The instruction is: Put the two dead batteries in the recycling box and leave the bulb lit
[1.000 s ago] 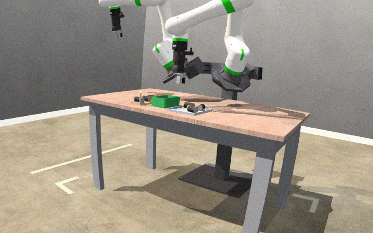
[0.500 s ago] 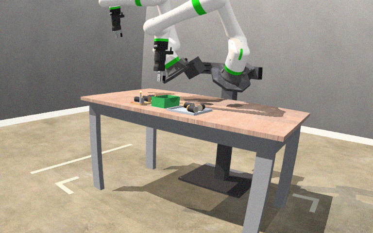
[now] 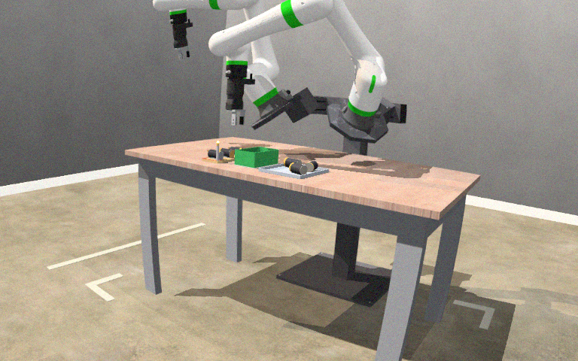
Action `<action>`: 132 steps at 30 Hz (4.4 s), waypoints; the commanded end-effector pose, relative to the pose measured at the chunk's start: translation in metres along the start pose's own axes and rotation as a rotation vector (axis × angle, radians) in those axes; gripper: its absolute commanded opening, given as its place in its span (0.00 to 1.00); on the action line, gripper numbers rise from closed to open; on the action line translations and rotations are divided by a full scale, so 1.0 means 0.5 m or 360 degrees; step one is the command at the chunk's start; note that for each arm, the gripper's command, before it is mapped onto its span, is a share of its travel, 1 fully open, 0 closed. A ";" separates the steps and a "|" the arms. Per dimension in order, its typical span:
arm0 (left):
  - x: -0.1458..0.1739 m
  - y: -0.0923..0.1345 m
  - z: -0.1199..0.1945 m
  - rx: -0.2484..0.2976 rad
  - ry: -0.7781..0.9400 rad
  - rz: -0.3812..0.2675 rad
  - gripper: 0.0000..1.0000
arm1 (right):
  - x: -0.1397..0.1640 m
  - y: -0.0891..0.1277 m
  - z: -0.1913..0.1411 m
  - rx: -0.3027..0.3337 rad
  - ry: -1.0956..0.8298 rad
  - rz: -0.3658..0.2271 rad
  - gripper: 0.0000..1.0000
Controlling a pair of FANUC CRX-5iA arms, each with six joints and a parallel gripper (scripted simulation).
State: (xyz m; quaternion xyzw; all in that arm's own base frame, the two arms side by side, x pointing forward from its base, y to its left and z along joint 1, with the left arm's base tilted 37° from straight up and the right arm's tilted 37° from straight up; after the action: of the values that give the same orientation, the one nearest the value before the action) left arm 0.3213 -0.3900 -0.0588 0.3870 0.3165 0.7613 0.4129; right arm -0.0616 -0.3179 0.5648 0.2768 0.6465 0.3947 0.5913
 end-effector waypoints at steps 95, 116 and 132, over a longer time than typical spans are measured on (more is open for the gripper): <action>-0.002 -0.229 0.000 0.0000 0.0001 -0.0003 0.90 | 0.000 0.002 -0.001 0.0002 -0.0001 -0.0003 1.00; -0.002 -0.229 0.000 0.0000 0.0001 -0.0003 0.57 | 0.000 0.002 -0.001 0.0002 -0.0001 -0.0003 1.00; -0.002 -0.229 0.000 0.0000 0.0001 -0.0003 0.57 | 0.000 0.002 -0.001 0.0002 -0.0001 -0.0003 1.00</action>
State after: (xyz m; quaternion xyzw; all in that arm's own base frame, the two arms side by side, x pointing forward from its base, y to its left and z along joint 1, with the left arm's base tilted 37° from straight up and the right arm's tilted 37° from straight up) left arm 0.3656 -0.3369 -0.1516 0.3871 0.3164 0.7613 0.4129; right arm -0.0616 -0.3179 0.5648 0.2768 0.6465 0.3947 0.5913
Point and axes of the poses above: on each arm, the point where the finger pads meet when closed, its own y axis back along the fingers, its own z axis across the jaws, x = y × z, the point moved 5 cm from there along y, back along the fingers, and after that the axes turned 14 degrees about y, right-handed, at the moved point
